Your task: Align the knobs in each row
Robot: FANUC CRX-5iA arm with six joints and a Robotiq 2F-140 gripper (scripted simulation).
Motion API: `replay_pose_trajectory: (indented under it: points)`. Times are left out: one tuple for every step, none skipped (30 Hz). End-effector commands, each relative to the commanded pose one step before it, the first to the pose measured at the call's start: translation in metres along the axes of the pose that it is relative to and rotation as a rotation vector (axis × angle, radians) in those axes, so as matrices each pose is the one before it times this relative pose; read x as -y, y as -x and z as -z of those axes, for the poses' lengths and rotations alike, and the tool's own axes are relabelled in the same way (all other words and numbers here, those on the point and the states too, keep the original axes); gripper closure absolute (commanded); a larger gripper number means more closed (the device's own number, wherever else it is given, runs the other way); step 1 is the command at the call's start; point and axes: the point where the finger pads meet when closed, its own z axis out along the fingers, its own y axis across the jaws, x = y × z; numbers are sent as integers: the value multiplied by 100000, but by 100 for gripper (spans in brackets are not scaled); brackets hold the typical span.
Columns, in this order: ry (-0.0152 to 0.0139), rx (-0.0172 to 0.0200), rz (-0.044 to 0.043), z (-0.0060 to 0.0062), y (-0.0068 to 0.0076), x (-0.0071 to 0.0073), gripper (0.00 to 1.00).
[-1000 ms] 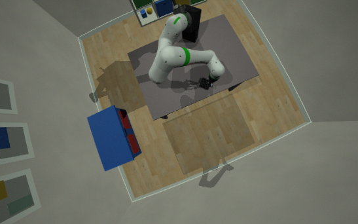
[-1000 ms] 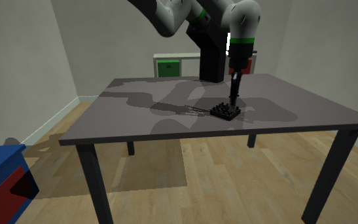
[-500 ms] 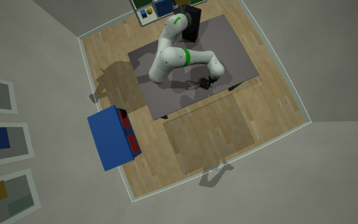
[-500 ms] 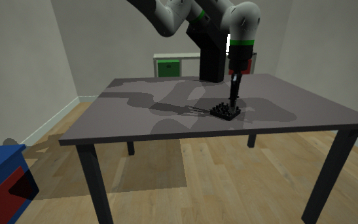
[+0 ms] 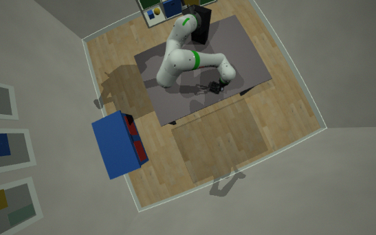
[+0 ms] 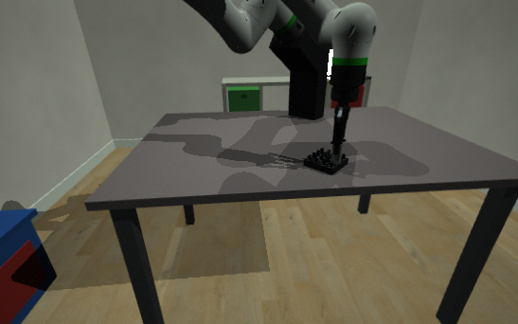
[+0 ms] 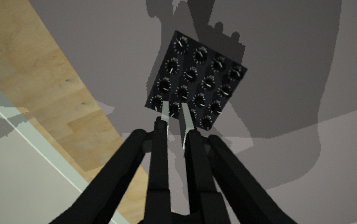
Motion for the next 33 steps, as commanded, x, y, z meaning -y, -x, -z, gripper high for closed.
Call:
replay_pose_trajectory:
  points:
    - [-5,34,0,18,21,-1,88]
    - [0,0,0,0,0,0,88]
    - [0,0,0,0,0,0,88]
    - [0,0,0,0,0,0,88]
    - [0,0,0,0,0,0,88]
    - [0,0,0,0,0,0,88]
    - [0,0,0,0,0,0,88]
    - [0,0,0,0,0,0,88]
    - [0,0,0,0,0,0,88]
    - [0,0,0,0,0,0,88]
    - [0,0,0,0,0,0,88]
    - [0,0,0,0,0,0,88]
    - [0,0,0,0,0,0,88]
    - [0,0,0,0,0,0,88]
    - [0,0,0,0,0,0,88]
    - [0,0,0,0,0,0,88]
    - [0,0,0,0,0,0,88]
    - [0,0,0,0,0,0,88]
    - [0,0,0,0,0,0,88]
    - [0,0,0,0,0,0,88]
    - [0,0,0,0,0,0,95]
    - [0,0,0,0,0,0,95]
    - [0,0,0,0,0,0,95]
    - [0,0,0,0,0,0,95]
    - [0,0,0,0,0,0,95]
    - [0,0,0,0,0,0,95]
    - [0,0,0,0,0,0,95]
    - [0,0,0,0,0,0,95]
    - [0,0,0,0,0,0,95]
    - [0,0,0,0,0,0,95]
    - [0,0,0,0,0,0,95]
    - [0,0,0,0,0,0,95]
    - [0,0,0,0,0,0,95]
